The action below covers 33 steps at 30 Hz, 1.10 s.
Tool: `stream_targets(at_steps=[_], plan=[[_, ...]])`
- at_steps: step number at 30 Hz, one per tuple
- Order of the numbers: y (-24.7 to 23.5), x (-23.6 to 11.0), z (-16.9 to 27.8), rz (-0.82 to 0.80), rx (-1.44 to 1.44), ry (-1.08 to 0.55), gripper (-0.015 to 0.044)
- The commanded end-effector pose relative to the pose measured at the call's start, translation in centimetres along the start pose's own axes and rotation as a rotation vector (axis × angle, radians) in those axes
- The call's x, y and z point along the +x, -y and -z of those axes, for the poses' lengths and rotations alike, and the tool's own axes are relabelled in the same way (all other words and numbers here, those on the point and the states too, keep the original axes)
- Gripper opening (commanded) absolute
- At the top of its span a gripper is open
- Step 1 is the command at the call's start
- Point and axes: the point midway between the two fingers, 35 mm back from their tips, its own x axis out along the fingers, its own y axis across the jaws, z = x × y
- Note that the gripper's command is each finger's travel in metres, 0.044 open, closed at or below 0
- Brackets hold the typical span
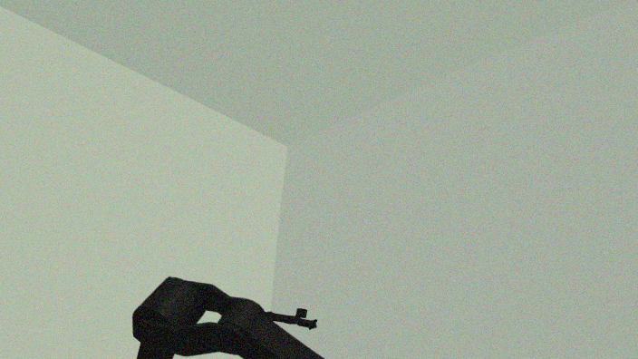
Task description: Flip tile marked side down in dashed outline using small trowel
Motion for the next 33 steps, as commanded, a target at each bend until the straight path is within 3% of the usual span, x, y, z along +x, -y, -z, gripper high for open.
stream_targets(at_steps=[1,24,33], plan=[[0.2,0.0,0.3,0.017,-0.009,0.001,0.0000],[-2.5,2.3,0.3,0.015,-0.009,0.001,0.0000],[-2.5,2.3,0.3,0.015,-0.009,0.001,0.0236]])
